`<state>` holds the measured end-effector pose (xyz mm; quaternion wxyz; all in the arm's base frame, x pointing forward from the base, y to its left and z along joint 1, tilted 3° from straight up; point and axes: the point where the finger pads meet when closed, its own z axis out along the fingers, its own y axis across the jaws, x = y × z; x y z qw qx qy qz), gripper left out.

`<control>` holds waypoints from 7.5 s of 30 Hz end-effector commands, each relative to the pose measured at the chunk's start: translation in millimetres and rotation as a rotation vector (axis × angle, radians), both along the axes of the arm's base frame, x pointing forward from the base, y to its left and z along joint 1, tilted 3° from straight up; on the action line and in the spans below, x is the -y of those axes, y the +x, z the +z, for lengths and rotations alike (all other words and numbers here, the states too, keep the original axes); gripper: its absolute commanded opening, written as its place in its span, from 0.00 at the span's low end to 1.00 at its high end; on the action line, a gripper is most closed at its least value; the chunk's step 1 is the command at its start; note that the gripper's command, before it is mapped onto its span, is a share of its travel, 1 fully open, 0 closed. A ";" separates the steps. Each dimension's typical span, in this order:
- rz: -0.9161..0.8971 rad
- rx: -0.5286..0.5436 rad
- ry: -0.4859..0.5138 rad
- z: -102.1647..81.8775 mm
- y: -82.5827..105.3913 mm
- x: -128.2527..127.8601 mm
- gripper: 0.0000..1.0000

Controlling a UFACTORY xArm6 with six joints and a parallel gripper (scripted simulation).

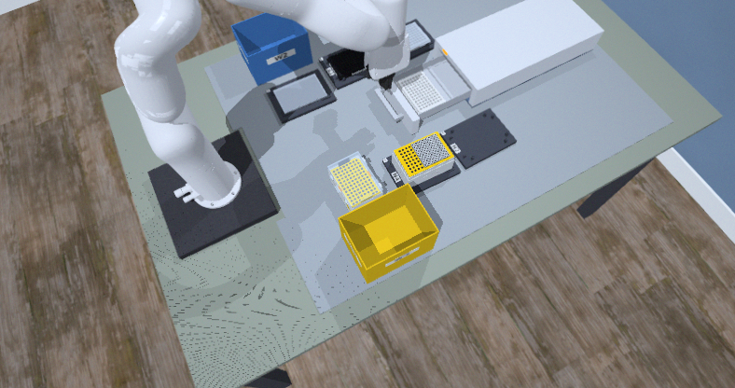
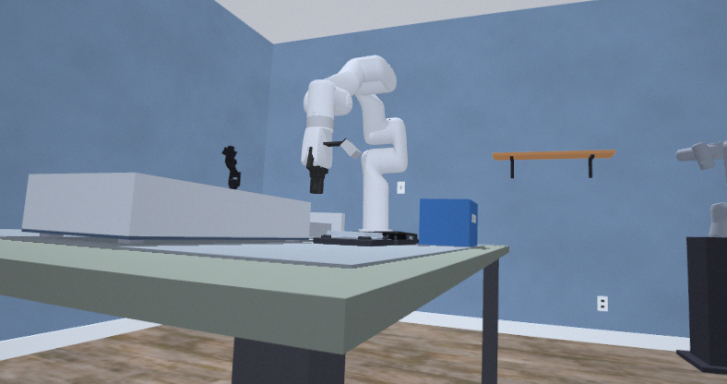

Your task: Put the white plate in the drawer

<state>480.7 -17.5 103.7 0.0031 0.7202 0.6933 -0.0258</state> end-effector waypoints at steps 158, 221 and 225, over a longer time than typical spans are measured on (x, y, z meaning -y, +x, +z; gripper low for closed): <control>0.000 0.009 0.000 -95.0 63.8 6.4 0.00; 0.000 0.009 0.000 -96.8 148.6 9.6 0.00; 0.000 0.009 0.000 -96.9 155.3 9.9 0.00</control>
